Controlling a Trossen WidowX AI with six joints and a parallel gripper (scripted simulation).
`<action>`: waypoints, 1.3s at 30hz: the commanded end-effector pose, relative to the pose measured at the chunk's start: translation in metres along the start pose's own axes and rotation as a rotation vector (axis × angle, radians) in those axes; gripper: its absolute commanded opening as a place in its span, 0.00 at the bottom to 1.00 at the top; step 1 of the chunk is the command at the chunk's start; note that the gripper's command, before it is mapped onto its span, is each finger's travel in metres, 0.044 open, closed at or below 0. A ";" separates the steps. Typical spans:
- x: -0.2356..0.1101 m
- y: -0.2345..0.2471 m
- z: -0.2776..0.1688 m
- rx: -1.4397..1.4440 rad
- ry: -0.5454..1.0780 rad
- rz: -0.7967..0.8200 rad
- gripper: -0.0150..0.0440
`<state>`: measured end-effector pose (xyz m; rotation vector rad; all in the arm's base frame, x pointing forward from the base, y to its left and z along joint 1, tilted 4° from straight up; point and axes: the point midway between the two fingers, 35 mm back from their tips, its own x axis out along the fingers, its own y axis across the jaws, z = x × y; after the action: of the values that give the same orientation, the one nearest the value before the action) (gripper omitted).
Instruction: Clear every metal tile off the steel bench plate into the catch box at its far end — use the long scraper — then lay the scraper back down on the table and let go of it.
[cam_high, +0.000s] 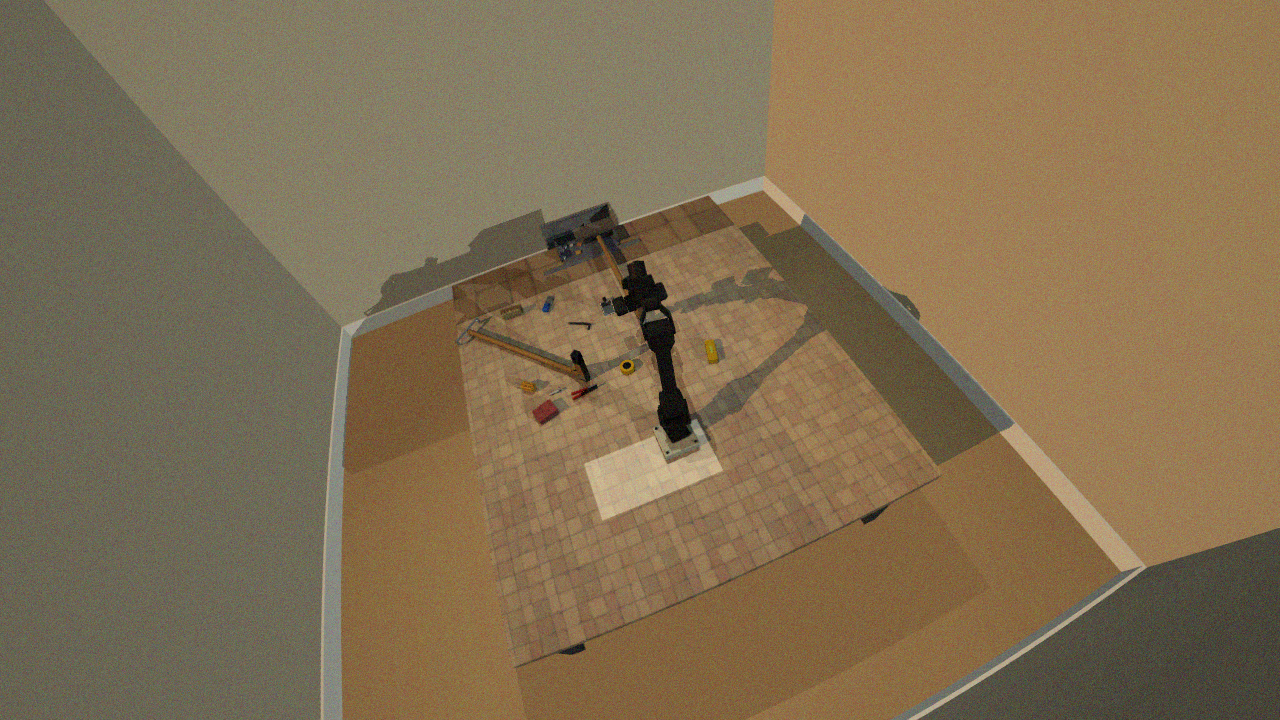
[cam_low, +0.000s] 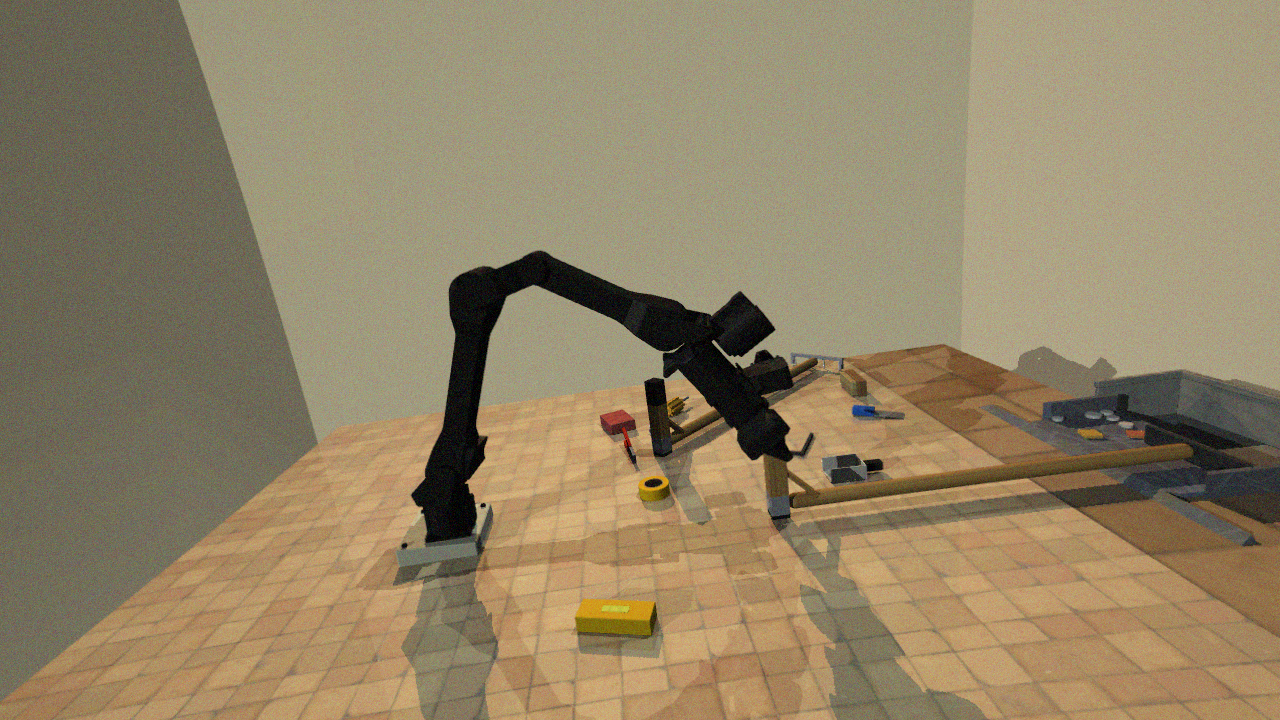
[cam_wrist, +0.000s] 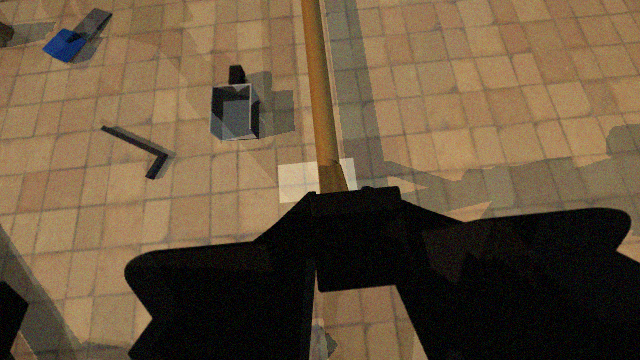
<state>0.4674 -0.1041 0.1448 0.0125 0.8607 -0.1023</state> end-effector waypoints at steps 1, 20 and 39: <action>-0.011 -0.001 0.002 -0.001 -0.026 -0.001 0.25; -0.031 -0.003 -0.020 -0.001 -0.026 -0.002 0.25; -0.048 -0.004 -0.045 -0.001 -0.027 -0.002 0.25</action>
<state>0.4055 -0.1021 0.1451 0.0144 0.8574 -0.1078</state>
